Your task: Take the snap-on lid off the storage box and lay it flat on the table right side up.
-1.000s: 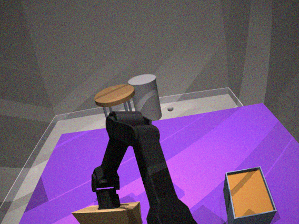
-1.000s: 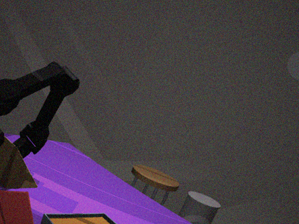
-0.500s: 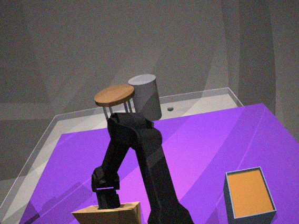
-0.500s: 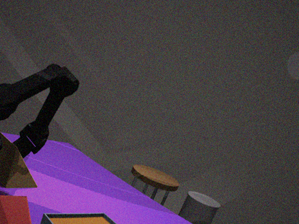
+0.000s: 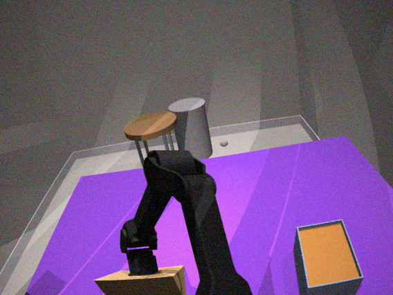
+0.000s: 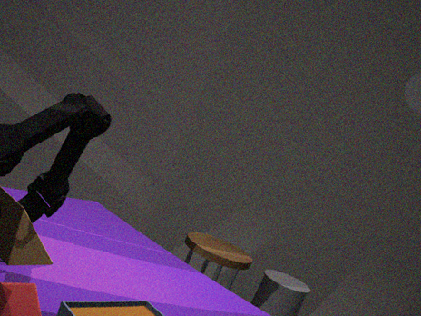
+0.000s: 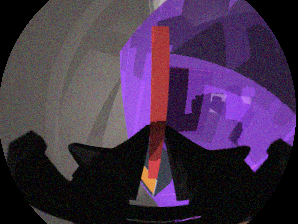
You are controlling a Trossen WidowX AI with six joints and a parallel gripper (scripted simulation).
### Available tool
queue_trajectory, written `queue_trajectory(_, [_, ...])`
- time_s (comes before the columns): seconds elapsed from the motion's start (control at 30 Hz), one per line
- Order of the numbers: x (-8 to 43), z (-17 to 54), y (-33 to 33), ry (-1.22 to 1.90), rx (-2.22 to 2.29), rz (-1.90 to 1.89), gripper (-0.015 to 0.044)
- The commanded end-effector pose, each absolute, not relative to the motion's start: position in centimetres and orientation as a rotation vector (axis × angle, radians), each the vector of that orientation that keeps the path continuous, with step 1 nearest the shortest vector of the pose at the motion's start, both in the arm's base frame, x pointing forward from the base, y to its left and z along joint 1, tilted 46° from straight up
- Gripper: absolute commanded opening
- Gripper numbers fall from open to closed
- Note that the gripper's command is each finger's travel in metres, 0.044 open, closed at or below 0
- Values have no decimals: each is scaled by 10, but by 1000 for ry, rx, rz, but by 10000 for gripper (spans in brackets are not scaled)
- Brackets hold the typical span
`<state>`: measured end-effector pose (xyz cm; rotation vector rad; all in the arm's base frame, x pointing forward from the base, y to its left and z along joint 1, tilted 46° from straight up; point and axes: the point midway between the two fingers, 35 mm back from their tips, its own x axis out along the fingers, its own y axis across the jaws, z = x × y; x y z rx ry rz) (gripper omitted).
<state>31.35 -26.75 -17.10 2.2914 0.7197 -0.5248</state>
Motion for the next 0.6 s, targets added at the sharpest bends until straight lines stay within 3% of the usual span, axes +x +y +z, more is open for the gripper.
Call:
queue_trajectory(0.0, [314, -173, -265, 716, 2293, -526, 0])
queue_trajectory(0.57, [314, -183, -256, 716, 2293, -525, 0])
